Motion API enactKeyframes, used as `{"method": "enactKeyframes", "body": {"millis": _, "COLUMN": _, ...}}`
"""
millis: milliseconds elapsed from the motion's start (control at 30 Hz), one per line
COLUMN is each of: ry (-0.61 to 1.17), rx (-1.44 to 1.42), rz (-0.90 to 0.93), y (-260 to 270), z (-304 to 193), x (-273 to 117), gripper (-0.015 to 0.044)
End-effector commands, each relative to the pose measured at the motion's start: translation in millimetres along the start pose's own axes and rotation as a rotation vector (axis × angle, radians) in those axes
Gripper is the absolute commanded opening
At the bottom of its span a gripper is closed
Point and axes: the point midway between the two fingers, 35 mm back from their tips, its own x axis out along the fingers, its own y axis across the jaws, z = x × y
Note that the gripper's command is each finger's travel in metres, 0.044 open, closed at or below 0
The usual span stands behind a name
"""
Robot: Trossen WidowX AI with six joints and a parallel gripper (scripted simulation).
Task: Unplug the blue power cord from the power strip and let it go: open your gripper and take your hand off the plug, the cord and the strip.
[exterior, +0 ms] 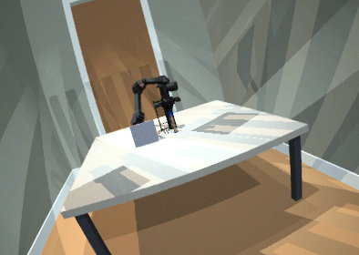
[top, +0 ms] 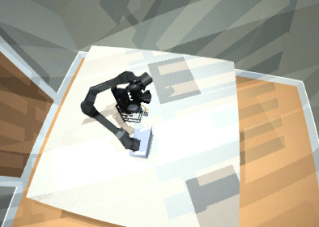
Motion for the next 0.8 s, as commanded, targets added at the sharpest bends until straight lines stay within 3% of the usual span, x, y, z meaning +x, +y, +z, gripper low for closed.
{"method": "enactKeyframes", "body": {"millis": 0, "ry": -0.017, "rx": 0.004, "rz": 0.003, "y": 1, "z": 14, "x": -2, "gripper": 0.0000}}
{"method": "enactKeyframes", "body": {"millis": 633, "ry": -0.019, "rx": 0.006, "rz": 0.006, "y": -1, "z": 45, "x": -5, "gripper": 0.0000}}
{"method": "enactKeyframes", "body": {"millis": 767, "ry": -0.015, "rx": 0.007, "rz": 0.007, "y": -2, "z": 39, "x": -3, "gripper": 0.0105}}
